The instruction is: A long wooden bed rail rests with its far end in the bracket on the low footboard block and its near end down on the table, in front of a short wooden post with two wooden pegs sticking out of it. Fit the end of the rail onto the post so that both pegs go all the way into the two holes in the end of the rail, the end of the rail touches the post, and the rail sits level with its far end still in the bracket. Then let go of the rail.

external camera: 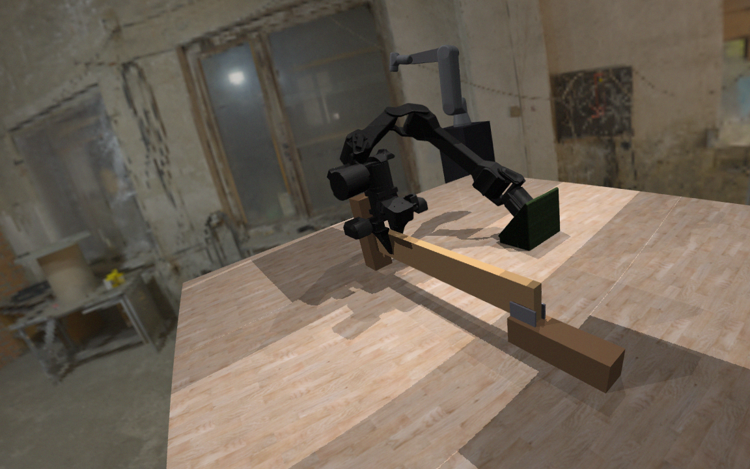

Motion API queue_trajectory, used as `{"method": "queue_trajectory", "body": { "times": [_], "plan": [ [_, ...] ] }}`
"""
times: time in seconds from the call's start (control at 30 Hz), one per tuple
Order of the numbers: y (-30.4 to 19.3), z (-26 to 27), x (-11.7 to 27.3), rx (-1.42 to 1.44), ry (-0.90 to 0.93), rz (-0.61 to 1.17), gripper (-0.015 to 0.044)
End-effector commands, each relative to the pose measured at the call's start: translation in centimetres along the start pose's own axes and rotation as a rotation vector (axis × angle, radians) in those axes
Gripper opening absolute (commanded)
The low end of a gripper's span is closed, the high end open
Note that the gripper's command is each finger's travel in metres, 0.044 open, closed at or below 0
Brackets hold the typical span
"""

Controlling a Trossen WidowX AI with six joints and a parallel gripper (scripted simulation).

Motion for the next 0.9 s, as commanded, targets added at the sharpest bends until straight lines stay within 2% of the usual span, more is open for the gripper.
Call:
{"method": "queue_trajectory", "body": {
  "times": [0.0,0.57,0.7,0.87],
  "plan": [
    [-0.5,0.0,0.1,0.000,-0.002,0.007,0.0000],
    [0.0,0.0,0.0,0.000,0.000,-0.001,0.0440],
    [0.2,0.0,0.2,0.000,0.000,-0.001,0.0440],
    [3.1,-0.3,3.0,0.000,-0.001,0.004,0.0440]
  ]
}}
Point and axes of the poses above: the point midway between the two fingers, 35 mm back from their tips, its own x axis back along the fingers, its own z axis across the jaws, y = z × x, the point moved 9 cm from there along x, back along the fingers, and after that the axes turned 6 degrees about x, right-handed, at the moved point
